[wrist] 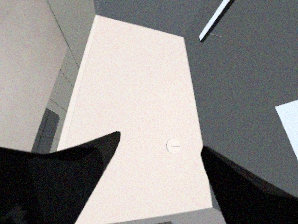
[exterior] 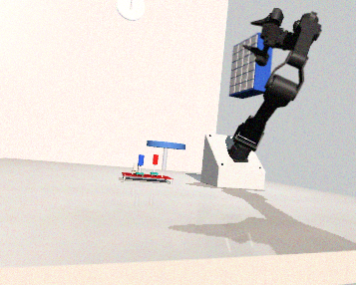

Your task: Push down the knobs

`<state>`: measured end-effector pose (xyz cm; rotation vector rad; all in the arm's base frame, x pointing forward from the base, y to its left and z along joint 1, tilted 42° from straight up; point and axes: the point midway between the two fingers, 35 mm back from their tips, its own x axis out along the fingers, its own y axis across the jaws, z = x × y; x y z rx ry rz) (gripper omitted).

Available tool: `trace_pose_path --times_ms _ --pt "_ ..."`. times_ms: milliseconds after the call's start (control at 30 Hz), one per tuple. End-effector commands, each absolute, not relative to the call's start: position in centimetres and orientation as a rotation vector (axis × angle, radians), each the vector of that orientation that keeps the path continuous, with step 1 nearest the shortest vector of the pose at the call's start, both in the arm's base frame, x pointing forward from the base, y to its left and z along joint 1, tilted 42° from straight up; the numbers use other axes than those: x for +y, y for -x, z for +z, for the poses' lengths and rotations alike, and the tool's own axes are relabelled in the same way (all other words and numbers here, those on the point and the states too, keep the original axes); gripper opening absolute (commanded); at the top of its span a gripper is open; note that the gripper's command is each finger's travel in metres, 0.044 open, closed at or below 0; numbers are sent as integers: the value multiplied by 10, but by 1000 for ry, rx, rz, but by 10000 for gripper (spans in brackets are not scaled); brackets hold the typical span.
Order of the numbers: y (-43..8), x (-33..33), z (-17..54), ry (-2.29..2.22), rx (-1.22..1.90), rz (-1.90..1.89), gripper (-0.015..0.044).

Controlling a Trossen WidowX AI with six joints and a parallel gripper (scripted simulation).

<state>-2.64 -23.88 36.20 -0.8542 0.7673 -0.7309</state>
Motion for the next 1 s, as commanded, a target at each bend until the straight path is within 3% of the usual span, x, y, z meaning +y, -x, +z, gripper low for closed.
trace_pose_path --times_ms 0,467,967 --pt "26 -239 362 852 766 -730 374" --pt "-10 -274 319 578 642 -558 6" --pt "-75 -296 268 268 625 -331 0"
